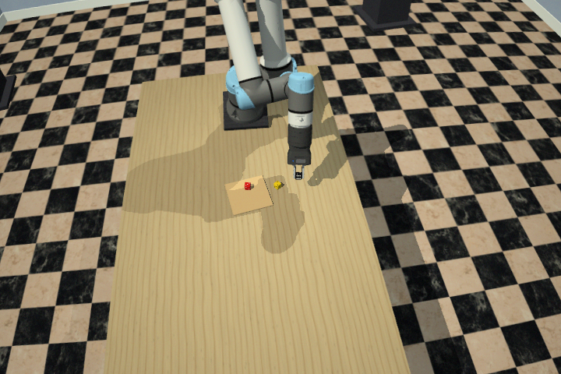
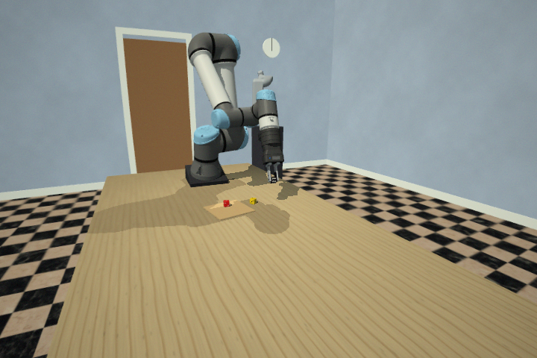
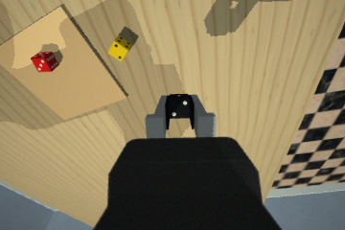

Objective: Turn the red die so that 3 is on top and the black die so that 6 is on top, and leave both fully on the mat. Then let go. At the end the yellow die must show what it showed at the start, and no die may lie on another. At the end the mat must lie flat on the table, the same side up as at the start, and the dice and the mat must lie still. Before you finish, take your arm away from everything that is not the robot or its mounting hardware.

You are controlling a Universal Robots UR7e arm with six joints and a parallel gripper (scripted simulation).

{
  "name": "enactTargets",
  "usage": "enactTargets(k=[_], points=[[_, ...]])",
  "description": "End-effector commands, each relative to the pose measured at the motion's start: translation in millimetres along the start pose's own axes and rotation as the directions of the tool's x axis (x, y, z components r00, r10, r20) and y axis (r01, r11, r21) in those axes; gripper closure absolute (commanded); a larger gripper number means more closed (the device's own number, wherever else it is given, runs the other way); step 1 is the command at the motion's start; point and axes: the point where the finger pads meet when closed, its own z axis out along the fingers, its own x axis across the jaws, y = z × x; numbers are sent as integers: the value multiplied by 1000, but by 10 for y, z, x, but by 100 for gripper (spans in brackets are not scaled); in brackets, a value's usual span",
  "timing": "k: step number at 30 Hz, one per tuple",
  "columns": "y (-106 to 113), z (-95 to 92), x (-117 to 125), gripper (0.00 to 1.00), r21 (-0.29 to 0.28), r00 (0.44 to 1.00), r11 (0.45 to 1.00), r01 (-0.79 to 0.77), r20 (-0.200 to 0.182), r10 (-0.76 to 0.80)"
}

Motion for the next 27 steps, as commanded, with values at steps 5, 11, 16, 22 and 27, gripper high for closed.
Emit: enactTargets(k=[5,11,16,22,27], points=[[14,-22,-10,60,-194,1000,981,-5,0,6],[6,-22,-9,60,-304,1000,953,-5,0,5],[-7,-25,-10,60,-367,1000,930,-6,0,6],[-6,-20,-4,60,-434,1000,901,-4,0,5],[-20,-29,-9,60,-491,1000,871,-5,0,6]])
